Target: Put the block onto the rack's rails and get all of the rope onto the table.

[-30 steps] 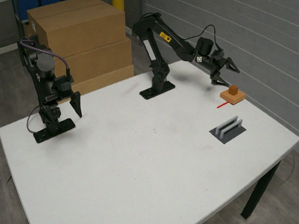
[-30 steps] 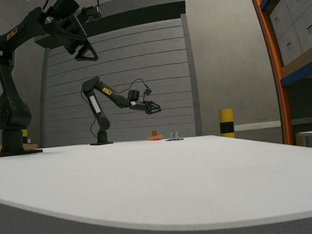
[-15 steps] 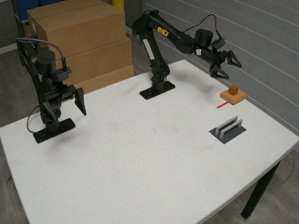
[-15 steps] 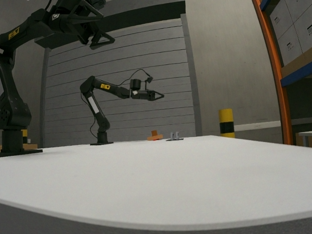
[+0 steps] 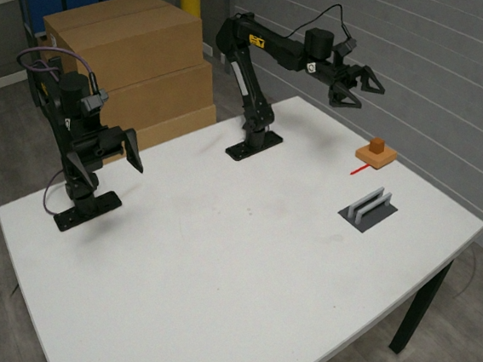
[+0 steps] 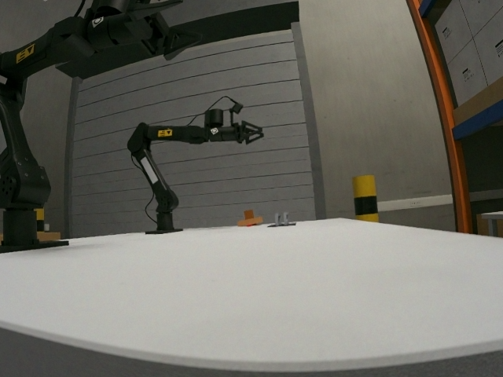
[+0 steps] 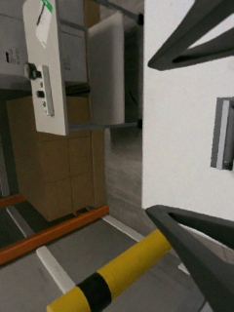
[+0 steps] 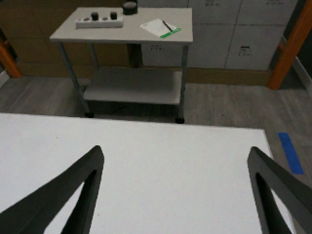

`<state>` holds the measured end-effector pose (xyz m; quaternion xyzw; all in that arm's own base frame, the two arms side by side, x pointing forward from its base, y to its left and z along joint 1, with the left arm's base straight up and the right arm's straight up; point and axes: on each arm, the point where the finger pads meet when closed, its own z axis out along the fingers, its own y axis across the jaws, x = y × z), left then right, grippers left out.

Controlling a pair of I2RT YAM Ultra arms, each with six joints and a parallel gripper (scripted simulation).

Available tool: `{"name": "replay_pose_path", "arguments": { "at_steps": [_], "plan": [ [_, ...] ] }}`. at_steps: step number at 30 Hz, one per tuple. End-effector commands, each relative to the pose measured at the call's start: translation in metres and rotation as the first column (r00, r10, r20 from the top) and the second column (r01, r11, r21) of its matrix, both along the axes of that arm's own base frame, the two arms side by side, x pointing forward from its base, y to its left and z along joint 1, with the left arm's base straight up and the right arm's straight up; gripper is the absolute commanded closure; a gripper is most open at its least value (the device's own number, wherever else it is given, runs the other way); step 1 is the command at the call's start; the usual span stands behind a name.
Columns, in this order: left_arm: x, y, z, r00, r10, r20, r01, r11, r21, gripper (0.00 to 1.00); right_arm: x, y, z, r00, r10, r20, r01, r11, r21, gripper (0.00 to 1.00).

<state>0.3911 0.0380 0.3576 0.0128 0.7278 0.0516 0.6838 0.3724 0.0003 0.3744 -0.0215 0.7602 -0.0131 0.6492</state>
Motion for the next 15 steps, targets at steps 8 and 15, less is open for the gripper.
{"name": "replay_pose_path", "arguments": {
  "at_steps": [8, 15],
  "plan": [
    [-0.014, -0.039, 0.055, 0.998, -0.034, 0.045, 0.039, 0.991, -0.129, 0.00, 0.013, 0.003, 0.043, 0.978, -0.027, 0.206, 0.011, 0.997, 0.078, 0.00],
    [-0.023, -0.035, 0.080, 0.991, -0.043, 0.123, 0.054, 0.995, -0.082, 0.00, -0.001, 0.001, 0.055, 0.977, -0.017, 0.213, 0.009, 0.999, 0.038, 0.00]
  ]
}}
